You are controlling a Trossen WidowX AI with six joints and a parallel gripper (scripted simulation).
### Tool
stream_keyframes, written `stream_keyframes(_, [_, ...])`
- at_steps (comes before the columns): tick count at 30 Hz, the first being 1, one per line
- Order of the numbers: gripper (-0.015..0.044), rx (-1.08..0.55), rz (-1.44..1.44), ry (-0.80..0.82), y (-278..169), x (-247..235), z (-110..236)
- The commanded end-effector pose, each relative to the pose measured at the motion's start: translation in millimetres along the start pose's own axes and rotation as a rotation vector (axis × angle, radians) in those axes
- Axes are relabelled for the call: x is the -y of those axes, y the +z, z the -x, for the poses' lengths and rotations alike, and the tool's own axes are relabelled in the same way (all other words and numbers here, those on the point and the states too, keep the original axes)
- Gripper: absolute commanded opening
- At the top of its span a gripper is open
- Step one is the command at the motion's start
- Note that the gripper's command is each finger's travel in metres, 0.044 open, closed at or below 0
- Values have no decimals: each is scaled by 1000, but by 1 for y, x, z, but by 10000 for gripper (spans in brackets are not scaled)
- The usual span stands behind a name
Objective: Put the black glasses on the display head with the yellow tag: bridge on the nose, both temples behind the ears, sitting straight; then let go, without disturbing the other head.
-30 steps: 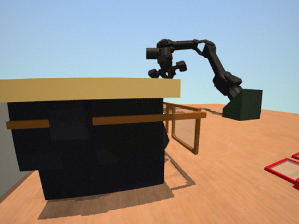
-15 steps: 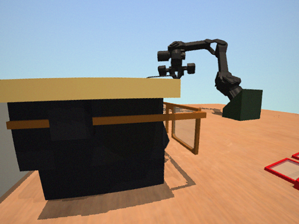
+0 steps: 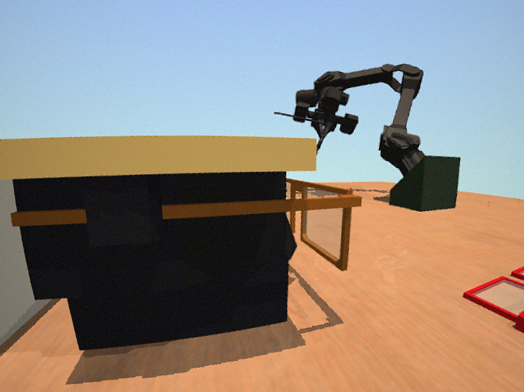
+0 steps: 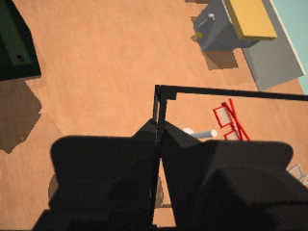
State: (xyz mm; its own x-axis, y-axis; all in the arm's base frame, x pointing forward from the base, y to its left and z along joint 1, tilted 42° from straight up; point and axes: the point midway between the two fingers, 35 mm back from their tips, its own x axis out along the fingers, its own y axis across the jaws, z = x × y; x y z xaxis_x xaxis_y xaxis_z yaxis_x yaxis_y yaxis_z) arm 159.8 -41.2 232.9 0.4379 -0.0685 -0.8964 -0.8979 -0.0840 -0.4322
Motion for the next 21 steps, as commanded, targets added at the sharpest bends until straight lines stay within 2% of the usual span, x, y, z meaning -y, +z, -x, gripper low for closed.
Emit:
stream_keyframes(1, [0, 19, 89, -54, 6, -10, 5])
stream_keyframes(21, [0, -54, 541, -326, 38, -41, 20])
